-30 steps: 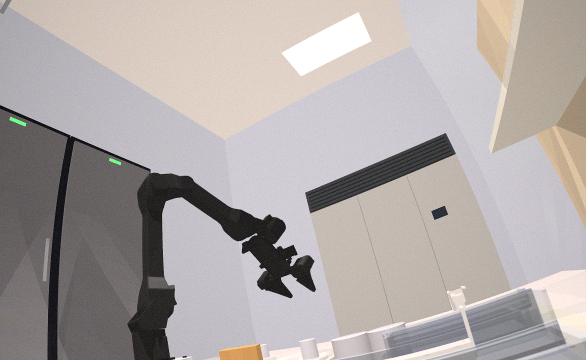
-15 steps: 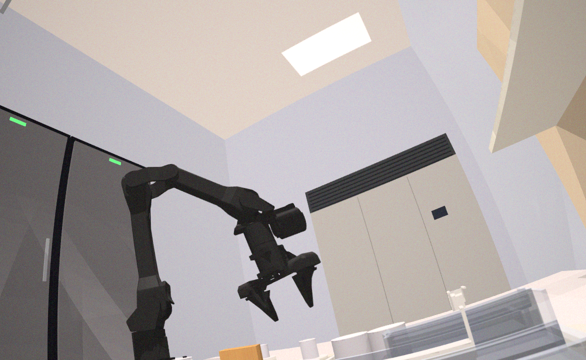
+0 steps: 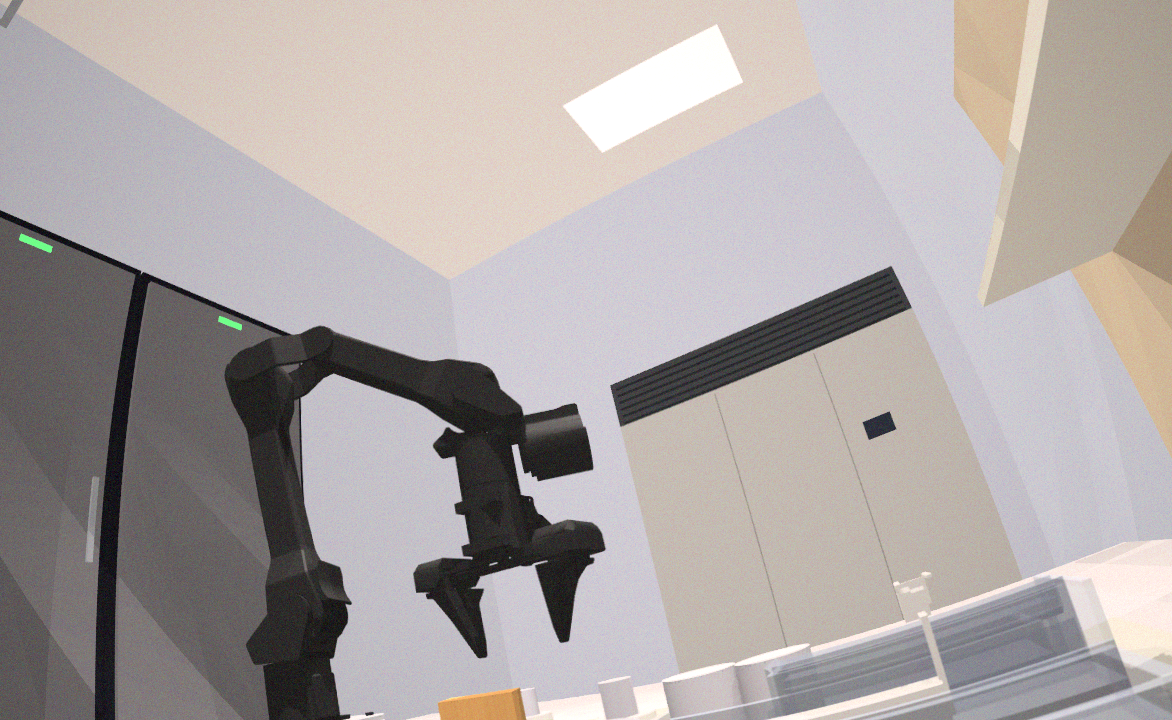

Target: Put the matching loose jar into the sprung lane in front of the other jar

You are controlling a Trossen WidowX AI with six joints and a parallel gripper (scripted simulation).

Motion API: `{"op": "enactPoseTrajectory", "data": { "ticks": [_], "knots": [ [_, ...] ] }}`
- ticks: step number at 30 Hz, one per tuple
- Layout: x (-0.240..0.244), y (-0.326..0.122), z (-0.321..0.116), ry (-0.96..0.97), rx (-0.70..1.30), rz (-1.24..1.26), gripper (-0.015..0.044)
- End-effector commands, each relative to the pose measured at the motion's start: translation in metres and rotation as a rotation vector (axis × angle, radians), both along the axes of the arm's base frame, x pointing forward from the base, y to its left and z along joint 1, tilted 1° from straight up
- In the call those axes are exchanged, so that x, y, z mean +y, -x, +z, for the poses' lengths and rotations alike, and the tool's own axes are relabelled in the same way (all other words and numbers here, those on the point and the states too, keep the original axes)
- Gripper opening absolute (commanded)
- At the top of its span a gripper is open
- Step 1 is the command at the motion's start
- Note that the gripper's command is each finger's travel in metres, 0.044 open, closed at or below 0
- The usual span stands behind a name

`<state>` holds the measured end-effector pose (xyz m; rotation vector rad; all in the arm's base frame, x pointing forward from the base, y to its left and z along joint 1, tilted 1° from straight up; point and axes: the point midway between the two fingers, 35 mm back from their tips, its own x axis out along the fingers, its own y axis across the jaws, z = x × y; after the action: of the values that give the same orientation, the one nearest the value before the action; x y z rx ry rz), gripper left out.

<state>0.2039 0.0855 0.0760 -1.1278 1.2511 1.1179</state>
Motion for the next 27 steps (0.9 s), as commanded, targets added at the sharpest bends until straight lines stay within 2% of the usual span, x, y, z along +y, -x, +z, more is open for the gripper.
{"op": "enactPoseTrajectory", "data": {
  "ticks": [1, 27],
  "knots": [
    [-0.004, 0.003, -0.014, 0.009, 0.01, 0.006, 0.044],
    [-0.005, 0.003, -0.058, 0.01, 0.01, 0.006, 0.044]
  ]
}}
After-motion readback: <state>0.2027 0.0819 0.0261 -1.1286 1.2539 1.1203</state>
